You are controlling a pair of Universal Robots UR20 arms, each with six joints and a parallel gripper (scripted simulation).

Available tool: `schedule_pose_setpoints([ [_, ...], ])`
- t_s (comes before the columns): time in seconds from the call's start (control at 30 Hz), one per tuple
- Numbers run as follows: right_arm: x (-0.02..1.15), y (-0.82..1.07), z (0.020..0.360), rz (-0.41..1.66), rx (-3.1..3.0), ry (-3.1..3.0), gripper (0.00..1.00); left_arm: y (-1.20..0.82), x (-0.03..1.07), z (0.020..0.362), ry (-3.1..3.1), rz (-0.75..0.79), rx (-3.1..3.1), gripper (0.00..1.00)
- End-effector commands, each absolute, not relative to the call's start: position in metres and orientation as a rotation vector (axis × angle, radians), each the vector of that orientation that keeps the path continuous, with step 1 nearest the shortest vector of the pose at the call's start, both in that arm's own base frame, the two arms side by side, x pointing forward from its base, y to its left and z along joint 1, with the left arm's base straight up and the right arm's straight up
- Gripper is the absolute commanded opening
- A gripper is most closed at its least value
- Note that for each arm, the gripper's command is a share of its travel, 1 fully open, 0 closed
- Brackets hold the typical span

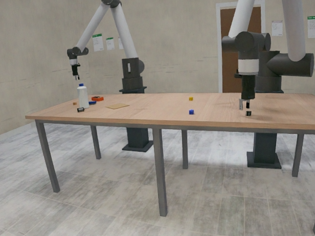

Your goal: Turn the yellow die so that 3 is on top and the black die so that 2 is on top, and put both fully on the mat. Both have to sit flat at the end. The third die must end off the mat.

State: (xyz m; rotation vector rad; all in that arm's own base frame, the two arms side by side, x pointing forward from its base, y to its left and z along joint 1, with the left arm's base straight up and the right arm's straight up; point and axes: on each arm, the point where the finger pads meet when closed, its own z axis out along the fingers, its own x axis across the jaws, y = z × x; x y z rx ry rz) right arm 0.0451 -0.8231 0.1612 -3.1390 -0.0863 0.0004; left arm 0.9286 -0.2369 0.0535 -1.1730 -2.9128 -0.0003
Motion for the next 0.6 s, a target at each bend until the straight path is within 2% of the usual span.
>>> schedule_pose_setpoints([
  [0.0,0.0453,-0.8237,0.162,0.0,-3.14,-0.086,1.0,-0.22,0.9295,0.0545,-2.914,0.0,-1.174,1.0],
  [0.57,0.0453,-0.8237,0.162,0.0,-3.14,-0.086,1.0,-0.2103,0.9295,0.0545,-2.914,0.0,-1.174,1.0],
])
